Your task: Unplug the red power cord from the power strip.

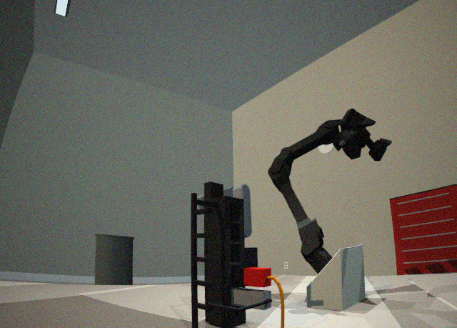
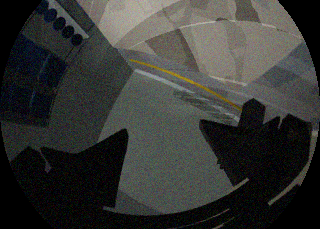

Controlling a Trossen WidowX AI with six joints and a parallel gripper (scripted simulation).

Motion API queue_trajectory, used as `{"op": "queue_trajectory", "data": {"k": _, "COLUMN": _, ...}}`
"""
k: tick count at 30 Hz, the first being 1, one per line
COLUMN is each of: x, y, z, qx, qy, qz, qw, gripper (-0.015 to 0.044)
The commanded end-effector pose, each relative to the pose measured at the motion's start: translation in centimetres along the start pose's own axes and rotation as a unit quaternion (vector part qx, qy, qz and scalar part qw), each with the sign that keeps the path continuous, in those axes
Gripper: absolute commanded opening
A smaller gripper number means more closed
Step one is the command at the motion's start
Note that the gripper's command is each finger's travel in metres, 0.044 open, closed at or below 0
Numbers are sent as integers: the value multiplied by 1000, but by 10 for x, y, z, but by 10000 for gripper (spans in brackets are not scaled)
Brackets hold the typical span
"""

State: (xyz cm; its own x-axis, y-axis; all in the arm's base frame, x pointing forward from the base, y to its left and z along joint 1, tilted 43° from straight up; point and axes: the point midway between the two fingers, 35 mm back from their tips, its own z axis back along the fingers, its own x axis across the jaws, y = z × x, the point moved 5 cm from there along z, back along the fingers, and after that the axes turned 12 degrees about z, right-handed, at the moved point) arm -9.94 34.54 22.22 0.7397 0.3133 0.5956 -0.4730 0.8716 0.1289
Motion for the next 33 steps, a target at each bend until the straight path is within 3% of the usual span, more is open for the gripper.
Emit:
{"op": "queue_trajectory", "data": {"k": 1, "x": 2, "y": -1, "z": -2, "qx": -4, "qy": 0, "qz": -7, "qw": 1000, "gripper": 374}}
{"op": "queue_trajectory", "data": {"k": 9, "x": 64, "y": -62, "z": -95, "qx": -160, "qy": -36, "qz": -298, "qw": 940, "gripper": 164}}
{"op": "queue_trajectory", "data": {"k": 14, "x": 97, "y": -120, "z": -142, "qx": -248, "qy": -82, "qz": -486, "qw": 834, "gripper": 160}}
{"op": "queue_trajectory", "data": {"k": 22, "x": 124, "y": -215, "z": -188, "qx": -345, "qy": -173, "qz": -694, "qw": 608, "gripper": 160}}
{"op": "queue_trajectory", "data": {"k": 33, "x": 119, "y": -356, "z": -211, "qx": -419, "qy": -325, "qz": -823, "qw": 205, "gripper": 160}}
